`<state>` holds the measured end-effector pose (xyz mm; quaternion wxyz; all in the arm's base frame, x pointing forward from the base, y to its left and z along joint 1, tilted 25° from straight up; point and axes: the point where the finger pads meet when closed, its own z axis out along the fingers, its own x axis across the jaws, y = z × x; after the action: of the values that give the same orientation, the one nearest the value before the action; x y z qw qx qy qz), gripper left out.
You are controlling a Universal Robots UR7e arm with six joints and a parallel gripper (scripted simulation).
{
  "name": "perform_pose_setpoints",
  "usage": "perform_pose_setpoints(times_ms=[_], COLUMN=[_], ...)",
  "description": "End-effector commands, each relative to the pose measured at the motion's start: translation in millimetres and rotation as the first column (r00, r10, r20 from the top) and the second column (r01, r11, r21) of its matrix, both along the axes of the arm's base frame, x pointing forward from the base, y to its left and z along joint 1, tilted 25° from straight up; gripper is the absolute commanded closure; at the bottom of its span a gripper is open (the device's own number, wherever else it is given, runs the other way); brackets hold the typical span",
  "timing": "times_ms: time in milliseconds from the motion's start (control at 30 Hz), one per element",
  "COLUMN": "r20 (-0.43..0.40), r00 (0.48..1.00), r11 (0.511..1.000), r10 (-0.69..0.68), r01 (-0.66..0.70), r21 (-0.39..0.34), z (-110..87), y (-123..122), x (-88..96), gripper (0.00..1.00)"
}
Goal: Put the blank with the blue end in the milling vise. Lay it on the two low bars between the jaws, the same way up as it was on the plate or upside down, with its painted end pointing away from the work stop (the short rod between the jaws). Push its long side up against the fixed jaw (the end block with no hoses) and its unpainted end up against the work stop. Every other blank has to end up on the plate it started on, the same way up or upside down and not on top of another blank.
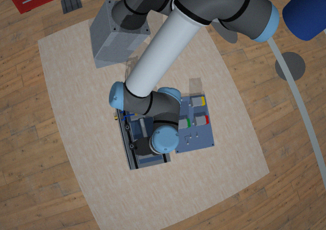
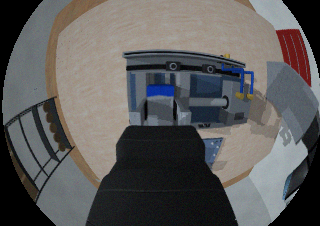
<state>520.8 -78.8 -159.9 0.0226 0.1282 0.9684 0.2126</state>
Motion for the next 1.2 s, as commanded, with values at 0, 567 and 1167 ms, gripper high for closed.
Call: perform_pose_setpoints(times_ms=[0,567,1167], r20=[0.001,0.001,0.002], r00=[1.000,1.000,1.000], r11=[1.000,1.000,1.000], r10=[0.000,0.000,0.000], r01=[0.000,0.000,0.000], r21=[0.000,0.000,-0.001], z=[-0.4,-0.5,0.3], y=[0.5,0.7,-0.6], x=[-0.1,-0.2,0.5], gripper=[1.00,1.00,0.00])
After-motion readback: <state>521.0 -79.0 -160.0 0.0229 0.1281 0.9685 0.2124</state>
